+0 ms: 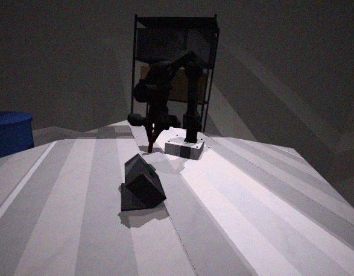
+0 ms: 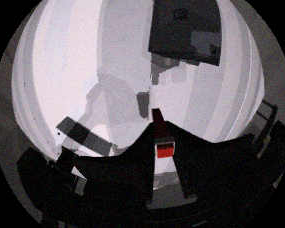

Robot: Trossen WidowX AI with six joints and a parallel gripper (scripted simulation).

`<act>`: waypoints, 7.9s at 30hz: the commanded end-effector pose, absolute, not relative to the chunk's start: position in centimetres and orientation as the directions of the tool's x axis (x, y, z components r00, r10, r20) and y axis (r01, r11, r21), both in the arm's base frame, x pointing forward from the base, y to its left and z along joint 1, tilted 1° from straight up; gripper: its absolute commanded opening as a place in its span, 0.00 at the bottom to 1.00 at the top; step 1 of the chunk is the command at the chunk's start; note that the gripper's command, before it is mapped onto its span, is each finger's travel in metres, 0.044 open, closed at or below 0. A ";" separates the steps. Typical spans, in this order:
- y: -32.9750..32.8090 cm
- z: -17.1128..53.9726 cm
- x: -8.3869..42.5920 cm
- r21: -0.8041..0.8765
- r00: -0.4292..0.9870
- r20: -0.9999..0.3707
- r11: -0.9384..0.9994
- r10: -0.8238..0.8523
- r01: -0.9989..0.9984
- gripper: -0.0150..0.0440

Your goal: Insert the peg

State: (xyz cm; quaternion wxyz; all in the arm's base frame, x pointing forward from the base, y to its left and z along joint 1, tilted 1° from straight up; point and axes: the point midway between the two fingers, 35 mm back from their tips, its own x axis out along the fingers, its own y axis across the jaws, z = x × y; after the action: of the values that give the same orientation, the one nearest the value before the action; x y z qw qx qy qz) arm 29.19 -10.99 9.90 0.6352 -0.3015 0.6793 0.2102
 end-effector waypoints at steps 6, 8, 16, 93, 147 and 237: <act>-10.4 9.8 29.9 -0.119 -0.012 -0.982 0.667 -0.188 -0.735 0.25; -10.3 9.8 30.0 -0.123 -0.012 -0.980 0.653 -0.198 -0.748 0.25; -9.7 9.8 30.5 -0.137 -0.009 -0.972 0.593 -0.236 -0.793 0.25; -2.1 10.7 35.4 -0.141 0.157 -0.815 -0.072 -0.558 -0.987 0.25; 3.4 11.1 37.9 -0.039 0.351 -0.663 -0.438 -0.661 -0.898 0.25; -0.3 6.8 40.5 -0.024 0.390 -0.627 -0.484 -0.674 -0.875 0.25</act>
State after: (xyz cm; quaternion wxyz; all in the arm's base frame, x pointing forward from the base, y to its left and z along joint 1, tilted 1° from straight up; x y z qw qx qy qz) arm 40.51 -0.14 7.10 0.1798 -0.8149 0.4755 0.2784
